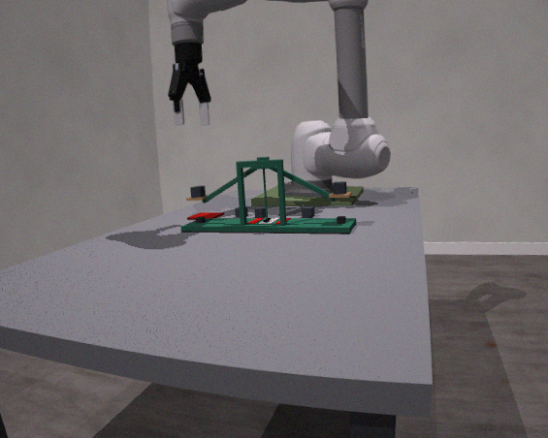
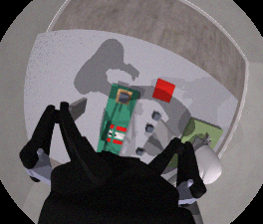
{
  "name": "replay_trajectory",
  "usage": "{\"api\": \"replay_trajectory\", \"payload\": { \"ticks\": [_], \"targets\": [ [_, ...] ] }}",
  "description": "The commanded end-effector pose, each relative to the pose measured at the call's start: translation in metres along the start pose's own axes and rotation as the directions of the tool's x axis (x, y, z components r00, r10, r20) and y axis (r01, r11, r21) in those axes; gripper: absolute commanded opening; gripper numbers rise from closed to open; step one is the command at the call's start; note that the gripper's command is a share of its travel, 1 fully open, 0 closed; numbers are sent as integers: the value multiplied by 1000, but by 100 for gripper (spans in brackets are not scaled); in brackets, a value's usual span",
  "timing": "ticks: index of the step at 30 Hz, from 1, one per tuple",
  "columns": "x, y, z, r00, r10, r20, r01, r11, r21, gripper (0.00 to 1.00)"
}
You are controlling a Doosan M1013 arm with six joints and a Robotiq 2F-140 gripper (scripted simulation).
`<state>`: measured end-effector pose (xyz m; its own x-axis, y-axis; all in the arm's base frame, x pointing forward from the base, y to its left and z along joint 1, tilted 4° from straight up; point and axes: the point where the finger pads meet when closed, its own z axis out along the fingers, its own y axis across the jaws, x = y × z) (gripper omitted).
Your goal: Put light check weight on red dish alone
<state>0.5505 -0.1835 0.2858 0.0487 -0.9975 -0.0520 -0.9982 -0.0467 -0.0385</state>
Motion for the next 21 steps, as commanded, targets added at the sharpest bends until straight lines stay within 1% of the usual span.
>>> {"api": "replay_trajectory", "payload": {
  "ticks": [1,5,8,12,20,21],
  "targets": [
    [-2,4,-1,1000,0,0,0,1000,0,100],
    [-4,9,-1,1000,0,0,0,1000,0,100],
    [-11,24,-1,1000,0,0,0,1000,0,100],
    [-25,52,-1,1000,0,0,0,1000,0,100],
    [-57,121,-1,1000,0,0,0,1000,0,100],
    [-57,121,-1,1000,0,0,0,1000,0,100]
  ]
}}
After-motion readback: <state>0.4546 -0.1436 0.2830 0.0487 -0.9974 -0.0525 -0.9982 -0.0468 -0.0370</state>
